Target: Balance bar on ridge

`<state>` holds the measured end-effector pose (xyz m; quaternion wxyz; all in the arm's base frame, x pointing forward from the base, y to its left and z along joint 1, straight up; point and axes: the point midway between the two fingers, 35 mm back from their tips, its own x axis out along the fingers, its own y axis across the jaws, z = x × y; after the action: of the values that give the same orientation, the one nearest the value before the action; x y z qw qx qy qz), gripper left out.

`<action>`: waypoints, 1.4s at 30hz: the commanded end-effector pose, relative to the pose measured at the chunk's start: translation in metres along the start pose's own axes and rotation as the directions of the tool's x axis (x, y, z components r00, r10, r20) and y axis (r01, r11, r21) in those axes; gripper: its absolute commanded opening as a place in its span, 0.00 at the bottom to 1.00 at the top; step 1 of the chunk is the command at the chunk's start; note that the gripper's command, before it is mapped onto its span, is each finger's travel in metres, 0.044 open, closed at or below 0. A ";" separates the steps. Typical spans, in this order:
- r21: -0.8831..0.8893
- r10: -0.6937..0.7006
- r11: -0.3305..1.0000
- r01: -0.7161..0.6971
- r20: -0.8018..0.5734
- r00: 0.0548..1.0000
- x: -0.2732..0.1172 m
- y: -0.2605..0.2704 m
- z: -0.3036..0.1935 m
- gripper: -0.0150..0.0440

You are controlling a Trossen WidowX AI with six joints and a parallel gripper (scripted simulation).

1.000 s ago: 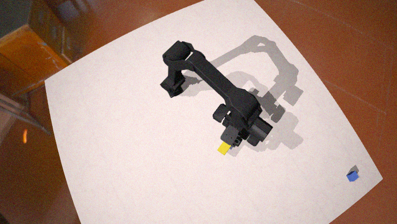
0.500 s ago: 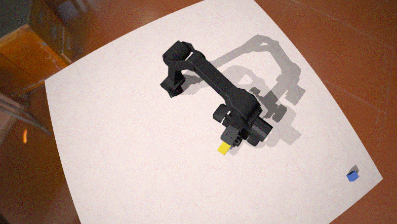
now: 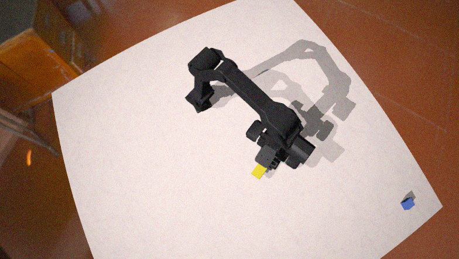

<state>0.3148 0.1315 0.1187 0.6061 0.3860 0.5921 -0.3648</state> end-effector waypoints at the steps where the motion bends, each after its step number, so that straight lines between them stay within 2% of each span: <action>1: 0.000 -0.001 1.000 0.001 0.000 1.000 0.000 0.000 0.000 0.25; 6: 0.000 -0.001 1.000 0.001 0.000 1.000 0.000 0.000 0.000 0.25; 12: 0.000 -0.001 1.000 0.001 0.000 1.000 0.000 0.000 0.000 0.52; 13: 0.000 -0.001 1.000 0.001 0.000 1.000 0.000 0.000 0.000 0.54; 42: 0.000 -0.001 1.000 0.001 0.000 1.000 0.000 0.000 0.000 0.54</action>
<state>0.3148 0.1315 0.1188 0.6061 0.3860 0.5921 -0.3647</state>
